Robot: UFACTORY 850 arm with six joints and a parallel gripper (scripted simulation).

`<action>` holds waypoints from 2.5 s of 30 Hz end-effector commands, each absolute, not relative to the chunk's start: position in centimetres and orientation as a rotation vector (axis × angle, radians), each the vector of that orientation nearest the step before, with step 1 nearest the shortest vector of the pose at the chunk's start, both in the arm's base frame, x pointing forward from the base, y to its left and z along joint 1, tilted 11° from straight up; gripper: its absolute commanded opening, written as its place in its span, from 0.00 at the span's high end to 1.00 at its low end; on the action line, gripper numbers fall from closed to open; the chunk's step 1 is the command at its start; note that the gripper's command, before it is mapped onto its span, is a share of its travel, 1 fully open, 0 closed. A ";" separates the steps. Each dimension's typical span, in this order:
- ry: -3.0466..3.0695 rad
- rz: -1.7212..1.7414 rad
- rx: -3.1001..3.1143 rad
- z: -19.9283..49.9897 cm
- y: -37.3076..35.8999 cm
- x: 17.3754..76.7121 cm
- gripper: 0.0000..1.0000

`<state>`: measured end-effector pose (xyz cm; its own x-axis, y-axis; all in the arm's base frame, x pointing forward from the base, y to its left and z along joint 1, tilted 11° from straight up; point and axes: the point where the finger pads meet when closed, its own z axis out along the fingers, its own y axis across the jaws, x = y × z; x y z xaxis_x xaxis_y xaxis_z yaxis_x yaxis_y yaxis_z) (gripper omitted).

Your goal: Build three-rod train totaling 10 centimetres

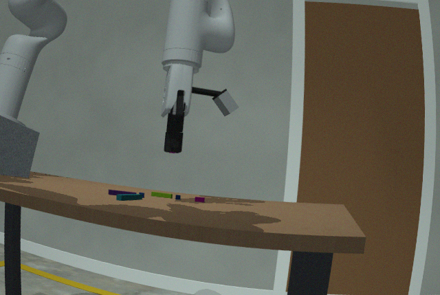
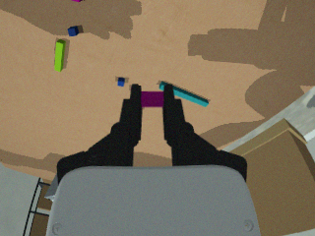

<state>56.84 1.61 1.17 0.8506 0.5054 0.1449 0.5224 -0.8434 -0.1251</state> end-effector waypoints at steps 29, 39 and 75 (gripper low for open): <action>-0.687 -0.151 -2.893 -2.9 -0.2 56.9 0.85; -0.687 -0.151 -2.893 -6.1 0.4 57.2 0.85; -0.687 -0.151 -2.893 -7.8 0.7 57.3 0.85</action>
<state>57.15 0.71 -7.87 0.8895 0.4370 0.1336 0.4533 -0.8807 -0.1375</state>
